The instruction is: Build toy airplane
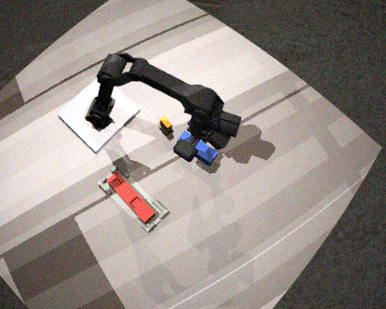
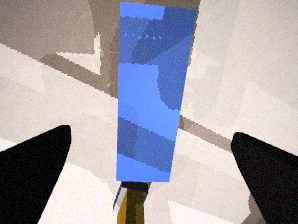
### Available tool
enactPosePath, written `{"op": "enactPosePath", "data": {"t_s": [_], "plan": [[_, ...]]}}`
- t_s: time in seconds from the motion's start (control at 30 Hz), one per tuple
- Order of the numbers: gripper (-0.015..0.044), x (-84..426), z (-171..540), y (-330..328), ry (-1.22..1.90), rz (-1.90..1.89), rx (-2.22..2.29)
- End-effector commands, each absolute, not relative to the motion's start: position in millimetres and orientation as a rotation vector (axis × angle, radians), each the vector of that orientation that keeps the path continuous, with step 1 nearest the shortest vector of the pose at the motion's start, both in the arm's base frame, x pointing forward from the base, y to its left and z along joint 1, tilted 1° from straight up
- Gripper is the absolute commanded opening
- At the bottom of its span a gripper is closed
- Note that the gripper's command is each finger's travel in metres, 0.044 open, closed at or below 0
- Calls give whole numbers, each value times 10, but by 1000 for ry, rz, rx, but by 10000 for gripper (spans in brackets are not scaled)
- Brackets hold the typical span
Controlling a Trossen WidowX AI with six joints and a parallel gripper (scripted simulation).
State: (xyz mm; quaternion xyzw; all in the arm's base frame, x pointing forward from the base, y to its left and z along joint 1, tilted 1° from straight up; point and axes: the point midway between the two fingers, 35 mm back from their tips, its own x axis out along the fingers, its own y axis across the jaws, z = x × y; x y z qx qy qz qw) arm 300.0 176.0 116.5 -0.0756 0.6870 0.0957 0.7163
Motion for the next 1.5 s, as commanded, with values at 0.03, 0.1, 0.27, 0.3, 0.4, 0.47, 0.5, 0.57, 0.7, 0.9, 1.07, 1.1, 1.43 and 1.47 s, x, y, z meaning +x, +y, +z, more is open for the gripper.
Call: {"op": "enactPosePath", "data": {"t_s": [0.03,0.1,0.27,0.3,0.4,0.47,0.5,0.57,0.7,0.9,1.07,1.1,1.43,1.47], "plan": [[440,3005,1008,1770,1522,208,-164],[440,3006,960,1771,1522,208,-164],[440,3007,950,1771,1522,208,-164],[440,3008,936,1772,1522,208,-164],[440,3012,887,1775,1522,208,-164],[440,3014,855,1777,1522,208,-164],[440,3015,838,1778,1522,208,-164],[440,3017,806,1779,1522,208,-164],[440,3020,741,1781,1522,208,-164],[440,3022,644,1783,1522,208,-164],[440,3021,563,1784,1522,208,-164],[440,3020,550,1783,1522,208,-164],[256,3020,540,1783,1522,208,-164],[230,3020,540,1783,1522,208,-164]]}}
